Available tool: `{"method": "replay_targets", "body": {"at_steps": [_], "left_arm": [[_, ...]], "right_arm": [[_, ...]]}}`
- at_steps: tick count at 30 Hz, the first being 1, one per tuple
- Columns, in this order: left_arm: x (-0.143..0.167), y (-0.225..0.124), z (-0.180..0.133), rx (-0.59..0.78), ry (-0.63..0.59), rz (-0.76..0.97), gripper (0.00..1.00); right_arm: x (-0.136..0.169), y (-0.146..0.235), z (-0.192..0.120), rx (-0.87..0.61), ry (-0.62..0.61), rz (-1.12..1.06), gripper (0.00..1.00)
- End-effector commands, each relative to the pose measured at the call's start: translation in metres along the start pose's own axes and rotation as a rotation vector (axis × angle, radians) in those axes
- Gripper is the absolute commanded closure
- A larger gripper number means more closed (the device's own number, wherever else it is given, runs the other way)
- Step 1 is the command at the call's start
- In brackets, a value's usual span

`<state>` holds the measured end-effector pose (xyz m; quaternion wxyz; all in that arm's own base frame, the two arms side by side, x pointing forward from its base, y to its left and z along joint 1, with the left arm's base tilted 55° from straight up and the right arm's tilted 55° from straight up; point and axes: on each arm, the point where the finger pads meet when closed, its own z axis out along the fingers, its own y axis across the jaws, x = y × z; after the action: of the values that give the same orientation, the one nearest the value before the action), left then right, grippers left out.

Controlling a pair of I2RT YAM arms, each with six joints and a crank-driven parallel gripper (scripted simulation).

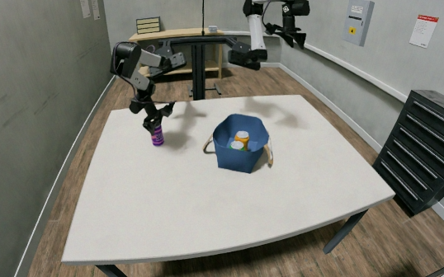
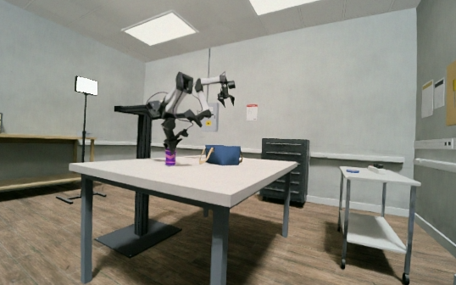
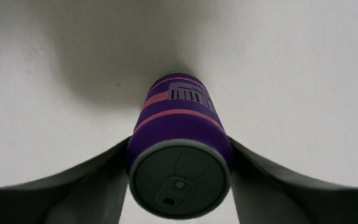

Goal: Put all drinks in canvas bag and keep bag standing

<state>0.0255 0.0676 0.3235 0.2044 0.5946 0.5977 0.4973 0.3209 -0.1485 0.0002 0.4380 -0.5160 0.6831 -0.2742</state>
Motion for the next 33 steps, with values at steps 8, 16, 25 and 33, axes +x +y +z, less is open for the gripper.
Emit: {"method": "replay_targets", "body": {"at_steps": [8, 16, 25, 33], "left_arm": [[0.000, 0.002, -0.016, -0.046, 0.008, -0.022, 0.00], [0.000, 0.002, -0.016, -0.046, 0.008, -0.022, 0.00], [0.000, 0.002, -0.016, -0.046, 0.008, -0.022, 0.00], [0.000, 0.002, -0.016, -0.046, 0.008, -0.022, 0.00]], "right_arm": [[-0.012, 0.010, -0.021, -0.021, -0.019, 0.022, 0.26], [-0.020, 0.014, -0.034, -0.030, -0.027, 0.030, 0.26], [-0.029, 0.010, -0.053, -0.029, -0.034, 0.024, 0.26], [-0.030, 0.004, -0.058, 0.008, -0.024, 0.001, 0.26]]}}
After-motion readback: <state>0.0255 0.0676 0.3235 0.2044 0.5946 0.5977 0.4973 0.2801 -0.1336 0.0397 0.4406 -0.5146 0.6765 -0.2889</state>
